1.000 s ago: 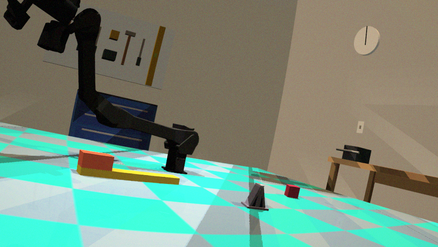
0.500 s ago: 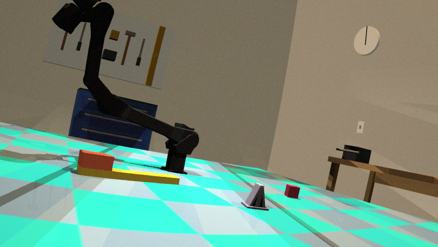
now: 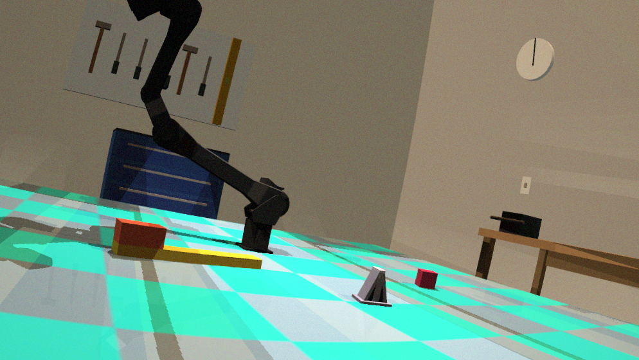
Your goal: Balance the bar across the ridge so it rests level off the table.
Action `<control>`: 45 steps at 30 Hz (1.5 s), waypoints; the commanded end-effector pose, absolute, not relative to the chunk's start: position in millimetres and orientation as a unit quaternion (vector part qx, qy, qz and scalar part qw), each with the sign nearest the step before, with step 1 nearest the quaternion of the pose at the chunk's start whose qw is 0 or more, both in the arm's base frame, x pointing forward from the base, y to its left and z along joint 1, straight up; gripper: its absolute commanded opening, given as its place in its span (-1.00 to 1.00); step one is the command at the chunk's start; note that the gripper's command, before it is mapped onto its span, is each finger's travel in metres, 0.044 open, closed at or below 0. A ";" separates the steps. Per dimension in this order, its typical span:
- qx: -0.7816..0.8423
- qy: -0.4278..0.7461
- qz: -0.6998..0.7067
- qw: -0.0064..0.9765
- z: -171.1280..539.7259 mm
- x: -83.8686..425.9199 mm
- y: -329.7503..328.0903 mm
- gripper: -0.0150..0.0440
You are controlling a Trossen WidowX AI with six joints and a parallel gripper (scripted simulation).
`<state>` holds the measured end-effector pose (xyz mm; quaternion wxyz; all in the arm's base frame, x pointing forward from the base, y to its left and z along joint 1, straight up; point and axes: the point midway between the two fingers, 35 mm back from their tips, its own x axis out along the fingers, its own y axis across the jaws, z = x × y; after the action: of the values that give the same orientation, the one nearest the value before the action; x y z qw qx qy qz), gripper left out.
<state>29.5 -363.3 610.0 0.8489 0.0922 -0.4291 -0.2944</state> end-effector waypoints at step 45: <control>-0.629 -0.344 -0.271 0.642 684.9 80.6 1.6 0.58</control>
<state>63.7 -15.5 691.7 0.6604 -0.5950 -0.3603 -0.2830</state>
